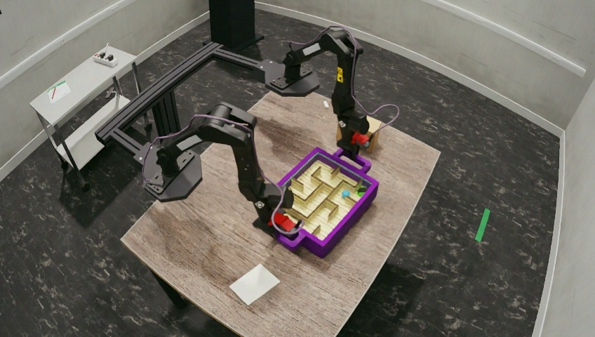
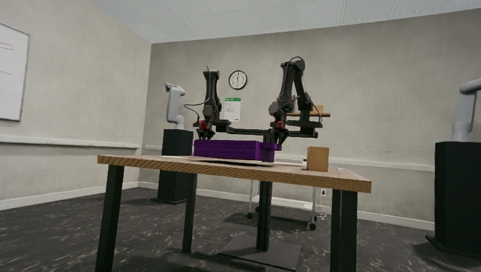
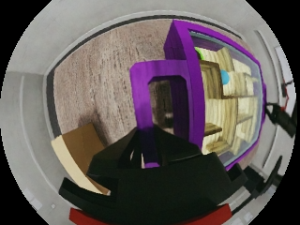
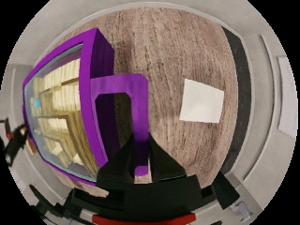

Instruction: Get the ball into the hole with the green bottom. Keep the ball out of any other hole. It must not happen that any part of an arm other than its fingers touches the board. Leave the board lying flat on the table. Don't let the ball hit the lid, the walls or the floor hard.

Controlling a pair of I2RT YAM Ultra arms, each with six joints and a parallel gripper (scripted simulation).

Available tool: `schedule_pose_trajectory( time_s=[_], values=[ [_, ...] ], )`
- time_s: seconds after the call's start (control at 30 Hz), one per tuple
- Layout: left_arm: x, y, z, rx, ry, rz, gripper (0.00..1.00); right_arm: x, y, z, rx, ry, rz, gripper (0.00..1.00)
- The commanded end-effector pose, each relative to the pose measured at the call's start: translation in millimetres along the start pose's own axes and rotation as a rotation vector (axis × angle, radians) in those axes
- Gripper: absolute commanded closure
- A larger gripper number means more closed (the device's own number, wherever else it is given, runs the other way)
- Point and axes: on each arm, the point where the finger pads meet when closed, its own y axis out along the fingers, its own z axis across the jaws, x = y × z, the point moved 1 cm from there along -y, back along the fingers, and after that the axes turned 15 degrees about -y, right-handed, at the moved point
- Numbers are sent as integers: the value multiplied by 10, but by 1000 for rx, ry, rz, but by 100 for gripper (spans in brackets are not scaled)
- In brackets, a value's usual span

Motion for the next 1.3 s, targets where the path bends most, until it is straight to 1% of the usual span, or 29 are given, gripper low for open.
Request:
schedule_pose_trajectory(
  time_s=[0.0, 0.03, 0.07, 0.1, 0.17, 0.2, 0.23, 0.3, 0.33, 0.37, 0.4, 0.5, 0.53, 0.57, 0.63, 0.67, 0.7, 0.73, 0.8, 0.87, 0.9, 0.93, 0.97, 1.03, 1.07, 1.1, 1.13, 1.2, 1.27],
  values=[
    [163, 39, -50, -51, -1, -92, 100, 346, -197, -16, -58, 19, -128, 100],
    [222, 8, -67, -57, -4, -95, 100, 389, -212, -3, -57, 15, -125, 100],
    [317, -24, -96, -58, -7, -112, 100, 518, -233, 20, -50, 18, -149, 100],
    [399, -60, -141, -67, -7, -129, 100, 551, -246, 14, -51, 18, -150, 100],
    [421, -137, -155, -23, -1, -138, 100, 630, -211, -22, -15, 22, -182, 100],
    [289, -124, -97, 12, -1, -70, 100, 576, -189, 15, 20, 15, -145, 100],
    [385, -127, -171, -28, 6, -116, 100, 601, -192, -55, -23, 28, -157, 100],
    [385, -127, -171, -28, 6, -116, 100, 601, -192, -55, -23, 28, -157, 100],
    [262, -158, -87, 35, 18, -46, 100, 477, -121, 5, 35, 18, -111, 100],
    [273, -174, -97, 39, 20, -40, 100, 563, -137, 3, 42, 24, -122, 100],
    [331, -132, -102, -4, 7, -37, 100, 406, -165, -53, -15, 20, -52, 100],
    [409, -101, -138, -50, 1, -26, 100, 407, -229, -23, -44, 7, -10, 100],
    [315, -5, -106, -46, 1, 7, 100, 405, -238, -28, -51, 4, 4, 100],
    [335, 90, -117, -66, -4, -37, 100, 520, -255, -24, -65, 12, -56, 100],
    [380, 89, -141, -96, -12, -80, 100, 605, -299, -15, -84, 18, -109, 100],
    [214, 101, -80, -94, -11, -56, 100, 653, -326, -3, -91, 20, -125, 100],
    [249, 91, -98, -96, -13, -75, 100, 312, -294, -41, -101, -2, -67, 100],
    [276, 25, -105, -75, -8, -85, 100, 359, -285, -8, -79, -10, -84, 100],
    [329, -21, -134, -75, -4, -93, 100, 382, -289, 3, -73, -12, -85, 100],
    [329, -21, -134, -75, -4, -93, 100, 382, -289, 3, -73, -12, -85, 100],
    [278, -8, -100, -62, -7, -105, 100, 350, -265, -24, -69, -4, -105, 100],
    [306, -50, -103, -57, -16, -122, 100, 400, -274, -64, -64, 11, -130, 100],
    [379, -24, -180, -92, -5, -104, 100, 467, -319, 11, -76, -9, -96, 100],
    [441, -4, -118, -86, -22, -103, 100, 567, -341, 37, -71, -7, -107, 100],
    [431, 7, -117, -85, -21, -95, 100, 517, -317, 32, -74, -12, -83, 100],
    [303, 71, -91, -79, -17, -49, 100, 445, -313, 0, -76, -14, -51, 100],
    [254, 73, -52, -56, -14, -22, 100, 469, -315, -57, -76, 0, -45, 100],
    [330, 3, -140, -59, -2, -36, 100, 519, -311, -46, -63, 1, -52, 100],
    [318, -15, -125, -37, -1, -18, 100, 551, -299, -34, -43, 3, -53, 100]
  ],
)
